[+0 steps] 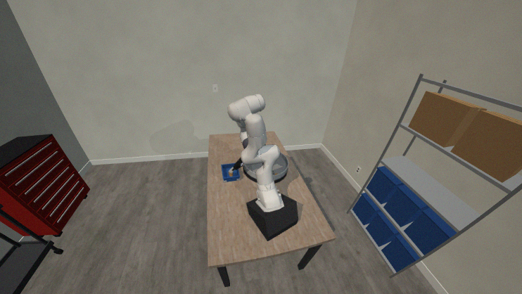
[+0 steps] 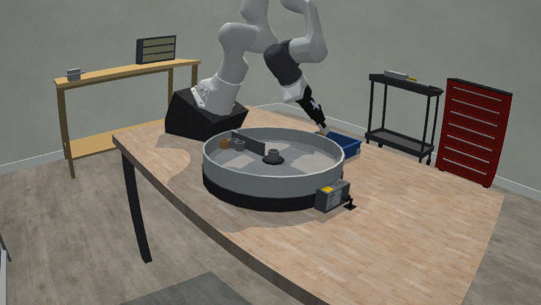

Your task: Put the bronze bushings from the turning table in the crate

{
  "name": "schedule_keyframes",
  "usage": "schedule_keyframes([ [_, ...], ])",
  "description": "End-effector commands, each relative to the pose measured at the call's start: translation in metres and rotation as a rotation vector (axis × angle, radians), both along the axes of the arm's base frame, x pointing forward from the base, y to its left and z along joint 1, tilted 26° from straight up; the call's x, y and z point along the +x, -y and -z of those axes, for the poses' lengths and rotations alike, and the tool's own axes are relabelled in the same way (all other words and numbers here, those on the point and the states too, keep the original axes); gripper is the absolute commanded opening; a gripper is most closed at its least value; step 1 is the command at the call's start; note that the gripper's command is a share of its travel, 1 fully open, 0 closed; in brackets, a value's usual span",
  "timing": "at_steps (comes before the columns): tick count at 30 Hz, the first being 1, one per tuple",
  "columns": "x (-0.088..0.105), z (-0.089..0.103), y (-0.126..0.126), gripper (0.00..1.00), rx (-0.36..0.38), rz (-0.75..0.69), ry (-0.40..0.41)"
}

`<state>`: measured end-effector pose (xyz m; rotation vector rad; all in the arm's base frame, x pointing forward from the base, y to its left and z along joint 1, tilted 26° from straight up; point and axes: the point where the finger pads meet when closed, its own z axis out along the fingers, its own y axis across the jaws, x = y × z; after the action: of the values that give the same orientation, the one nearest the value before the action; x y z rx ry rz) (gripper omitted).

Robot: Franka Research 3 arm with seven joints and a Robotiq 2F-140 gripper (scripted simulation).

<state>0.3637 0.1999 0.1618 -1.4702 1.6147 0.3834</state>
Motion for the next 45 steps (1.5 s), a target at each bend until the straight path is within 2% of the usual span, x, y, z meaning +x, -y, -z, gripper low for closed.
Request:
schedule_keyframes([
  [1,0.005,0.006,0.001,0.00,-0.017,-0.005,0.039],
  [17,0.012,0.020,-0.002,0.00,-0.017,-0.005,0.039],
  [45,0.012,0.021,-0.002,0.00,-0.017,-0.005,0.039],
])
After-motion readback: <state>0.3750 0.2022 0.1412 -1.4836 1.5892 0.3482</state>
